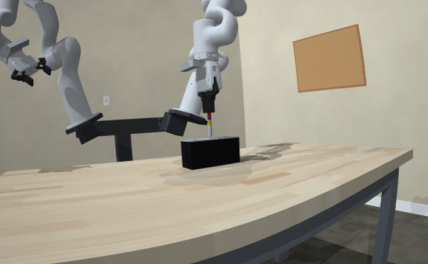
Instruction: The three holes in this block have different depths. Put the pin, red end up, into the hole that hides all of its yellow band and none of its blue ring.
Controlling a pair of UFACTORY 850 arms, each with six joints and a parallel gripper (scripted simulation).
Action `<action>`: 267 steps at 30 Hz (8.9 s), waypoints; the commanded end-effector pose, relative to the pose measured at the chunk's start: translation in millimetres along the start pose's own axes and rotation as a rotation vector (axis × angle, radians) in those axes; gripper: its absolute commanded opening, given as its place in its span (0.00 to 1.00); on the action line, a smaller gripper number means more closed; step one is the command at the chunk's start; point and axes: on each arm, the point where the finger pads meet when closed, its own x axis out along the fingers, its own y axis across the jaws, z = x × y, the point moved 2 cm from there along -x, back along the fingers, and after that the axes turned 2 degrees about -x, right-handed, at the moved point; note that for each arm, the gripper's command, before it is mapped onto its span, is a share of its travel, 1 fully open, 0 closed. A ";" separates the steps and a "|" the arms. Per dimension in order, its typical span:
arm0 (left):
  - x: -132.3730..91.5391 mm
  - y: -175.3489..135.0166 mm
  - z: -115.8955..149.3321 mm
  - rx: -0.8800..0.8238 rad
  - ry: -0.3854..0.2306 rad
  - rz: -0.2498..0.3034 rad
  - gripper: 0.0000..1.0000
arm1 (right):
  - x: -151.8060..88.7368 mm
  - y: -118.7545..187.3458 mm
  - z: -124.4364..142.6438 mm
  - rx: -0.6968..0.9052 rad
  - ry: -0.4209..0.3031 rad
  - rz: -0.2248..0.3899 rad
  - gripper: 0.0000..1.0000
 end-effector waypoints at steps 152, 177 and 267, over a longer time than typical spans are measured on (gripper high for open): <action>2.0 -4.9 59.8 0.001 -0.001 0.000 0.00 | -0.4 0.3 -0.5 -0.001 0.001 0.001 1.00; 2.0 -5.3 59.8 0.001 -0.001 0.000 0.00 | -0.4 0.3 -0.5 -0.001 0.001 0.001 1.00; 14.9 -3.9 59.9 0.001 0.000 0.000 0.00 | -0.4 0.3 -0.5 -0.001 0.001 0.001 1.00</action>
